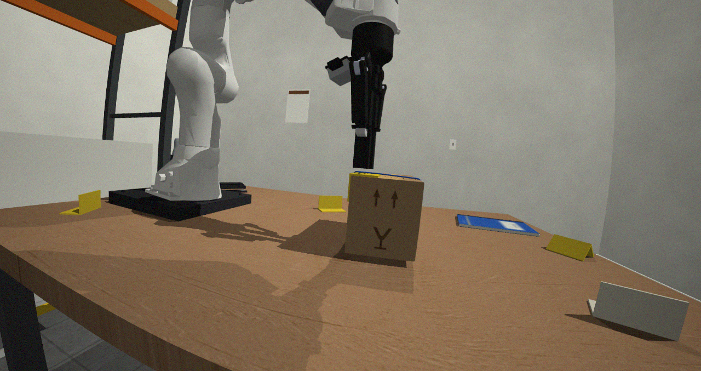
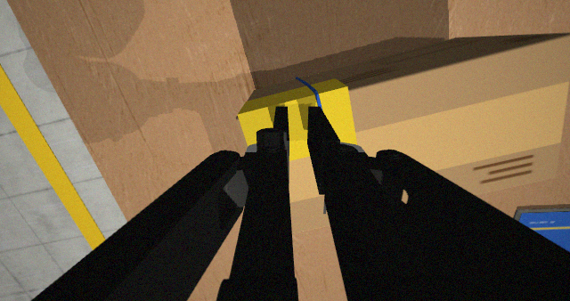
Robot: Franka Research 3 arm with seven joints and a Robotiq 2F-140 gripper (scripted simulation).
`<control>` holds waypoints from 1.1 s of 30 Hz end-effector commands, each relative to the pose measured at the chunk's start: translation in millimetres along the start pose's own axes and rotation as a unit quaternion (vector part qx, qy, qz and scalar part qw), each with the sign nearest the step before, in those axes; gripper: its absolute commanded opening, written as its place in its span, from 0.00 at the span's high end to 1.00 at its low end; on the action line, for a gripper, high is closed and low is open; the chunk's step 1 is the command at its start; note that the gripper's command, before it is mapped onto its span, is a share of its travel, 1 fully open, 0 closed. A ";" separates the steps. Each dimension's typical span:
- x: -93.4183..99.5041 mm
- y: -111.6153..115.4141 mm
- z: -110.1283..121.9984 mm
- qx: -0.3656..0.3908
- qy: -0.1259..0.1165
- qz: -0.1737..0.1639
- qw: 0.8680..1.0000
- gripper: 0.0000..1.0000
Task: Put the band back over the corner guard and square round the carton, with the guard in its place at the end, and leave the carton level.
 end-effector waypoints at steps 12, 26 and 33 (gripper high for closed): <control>12.5 -0.7 -0.2 0.002 -0.001 0.001 1.000 0.82; 21.2 -0.7 -0.1 0.002 -0.001 0.001 1.000 0.82; 22.6 -0.7 -0.2 0.002 -0.001 0.001 1.000 0.82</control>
Point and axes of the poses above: the point where the finger pads meet when closed, its own x axis back along the fingers, its own z axis across the jaws, y = z × x, the point moved 4 cm from there along x, back along the fingers, and after that the axes turned 6 degrees about -x, right-handed, at the moved point
